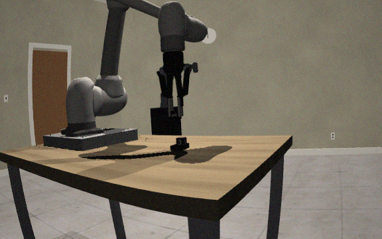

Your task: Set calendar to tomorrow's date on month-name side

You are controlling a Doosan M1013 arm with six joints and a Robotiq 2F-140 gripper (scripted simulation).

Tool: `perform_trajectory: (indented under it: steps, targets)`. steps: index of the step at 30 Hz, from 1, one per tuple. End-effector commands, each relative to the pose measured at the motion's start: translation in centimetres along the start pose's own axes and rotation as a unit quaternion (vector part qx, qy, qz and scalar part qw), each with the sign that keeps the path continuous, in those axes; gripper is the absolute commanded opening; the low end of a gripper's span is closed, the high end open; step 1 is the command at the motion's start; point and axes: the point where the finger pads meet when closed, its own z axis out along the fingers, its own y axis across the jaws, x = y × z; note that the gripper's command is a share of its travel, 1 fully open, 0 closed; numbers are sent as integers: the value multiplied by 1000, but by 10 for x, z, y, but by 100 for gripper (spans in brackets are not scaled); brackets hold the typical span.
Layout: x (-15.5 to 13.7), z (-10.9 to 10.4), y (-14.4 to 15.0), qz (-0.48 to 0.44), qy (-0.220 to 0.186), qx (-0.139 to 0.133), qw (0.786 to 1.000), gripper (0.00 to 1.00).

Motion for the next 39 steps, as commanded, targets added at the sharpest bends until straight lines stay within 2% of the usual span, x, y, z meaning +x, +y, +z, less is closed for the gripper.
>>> perform_trajectory:
  steps: [1,6,10,11,13,32,39]
  targets:
    - [0,-1,0,0,0,0,1000,16]
    - [-7,0,1,9,0,0,1000,16]
    - [-71,7,1,94,0,0,996,16]
    - [-71,7,1,94,0,0,996,16]
    - [-89,9,0,118,0,0,993,16]
    - [-90,11,0,119,0,0,993,16]
    - [-90,31,0,119,0,0,993,16]
